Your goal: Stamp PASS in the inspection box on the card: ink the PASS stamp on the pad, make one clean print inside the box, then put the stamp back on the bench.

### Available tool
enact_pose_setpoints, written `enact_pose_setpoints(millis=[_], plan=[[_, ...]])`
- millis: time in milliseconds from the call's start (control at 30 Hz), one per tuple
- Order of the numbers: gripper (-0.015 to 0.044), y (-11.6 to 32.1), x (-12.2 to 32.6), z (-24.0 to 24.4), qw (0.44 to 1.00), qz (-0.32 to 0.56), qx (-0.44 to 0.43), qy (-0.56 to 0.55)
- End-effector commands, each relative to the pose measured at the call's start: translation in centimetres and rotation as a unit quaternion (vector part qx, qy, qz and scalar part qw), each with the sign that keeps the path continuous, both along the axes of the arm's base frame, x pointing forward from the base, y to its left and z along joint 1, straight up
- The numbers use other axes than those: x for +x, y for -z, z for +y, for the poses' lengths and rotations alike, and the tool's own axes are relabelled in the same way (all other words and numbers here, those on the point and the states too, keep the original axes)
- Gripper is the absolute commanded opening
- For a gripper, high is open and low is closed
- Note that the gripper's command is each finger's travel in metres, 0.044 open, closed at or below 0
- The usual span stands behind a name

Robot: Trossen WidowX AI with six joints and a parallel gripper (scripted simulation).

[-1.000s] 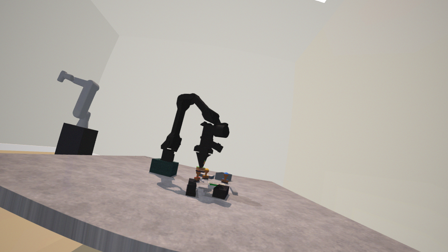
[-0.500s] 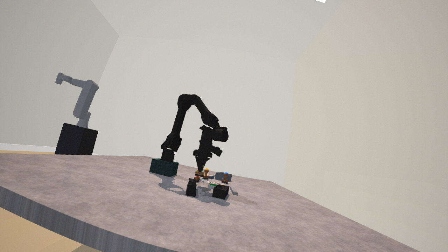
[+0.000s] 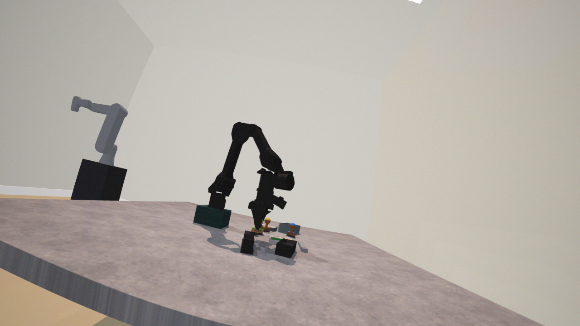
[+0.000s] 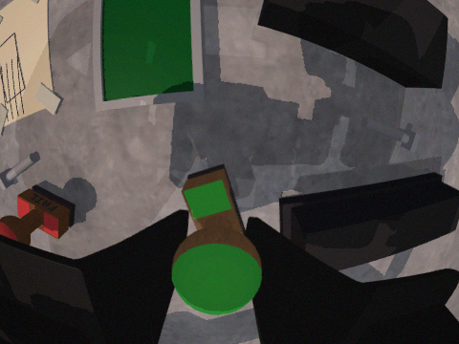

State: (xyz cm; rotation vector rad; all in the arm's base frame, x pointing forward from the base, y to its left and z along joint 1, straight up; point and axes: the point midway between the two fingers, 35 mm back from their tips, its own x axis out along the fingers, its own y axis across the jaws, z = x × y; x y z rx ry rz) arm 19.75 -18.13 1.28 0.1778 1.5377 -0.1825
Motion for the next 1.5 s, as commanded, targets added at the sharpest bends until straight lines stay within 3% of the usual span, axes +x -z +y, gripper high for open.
enact_pose_setpoints(millis=[0,400,733,867,1100,1467], plan=[[0.0000,0.7,-0.1,0.1,1.000,0.000,0.001,-0.001],[0.0000,2.4,-0.2,0.2,1.000,0.000,0.001,-0.001],[0.0263,2.1,-0.1,0.1,1.000,0.001,0.000,0.000],[0.0265,1.1,0.0,0.0,1.000,0.001,0.000,0.000],[0.0265,-9.3,-0.3,0.3,1.000,0.000,0.001,-0.001],[0.0265,-9.6,-0.4,0.3,1.000,0.000,0.001,-0.001]])
